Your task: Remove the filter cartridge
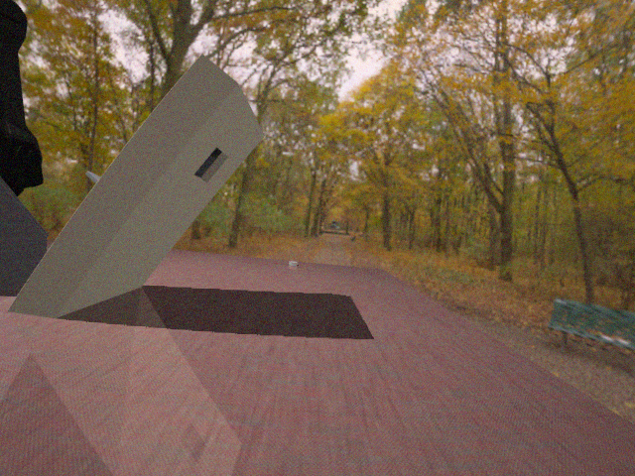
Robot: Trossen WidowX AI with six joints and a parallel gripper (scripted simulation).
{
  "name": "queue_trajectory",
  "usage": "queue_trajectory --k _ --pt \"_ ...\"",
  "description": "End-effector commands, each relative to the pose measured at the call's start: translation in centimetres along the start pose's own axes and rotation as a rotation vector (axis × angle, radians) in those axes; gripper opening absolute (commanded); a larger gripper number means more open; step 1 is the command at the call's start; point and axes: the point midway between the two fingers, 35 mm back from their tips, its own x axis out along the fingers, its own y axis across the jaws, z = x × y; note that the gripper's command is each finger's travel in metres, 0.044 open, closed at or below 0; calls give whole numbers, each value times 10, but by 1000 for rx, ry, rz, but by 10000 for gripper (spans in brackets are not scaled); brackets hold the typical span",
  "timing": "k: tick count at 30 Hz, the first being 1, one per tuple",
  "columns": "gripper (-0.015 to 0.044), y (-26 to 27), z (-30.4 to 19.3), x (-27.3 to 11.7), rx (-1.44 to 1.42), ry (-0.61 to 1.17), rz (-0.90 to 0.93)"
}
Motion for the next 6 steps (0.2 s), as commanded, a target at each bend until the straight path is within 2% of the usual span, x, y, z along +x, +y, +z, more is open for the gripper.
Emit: queue_trajectory --k 1,6 --pt "440 0 1 0 -1 -3 0" --pt "440 0 1 0 -1 -3 0"
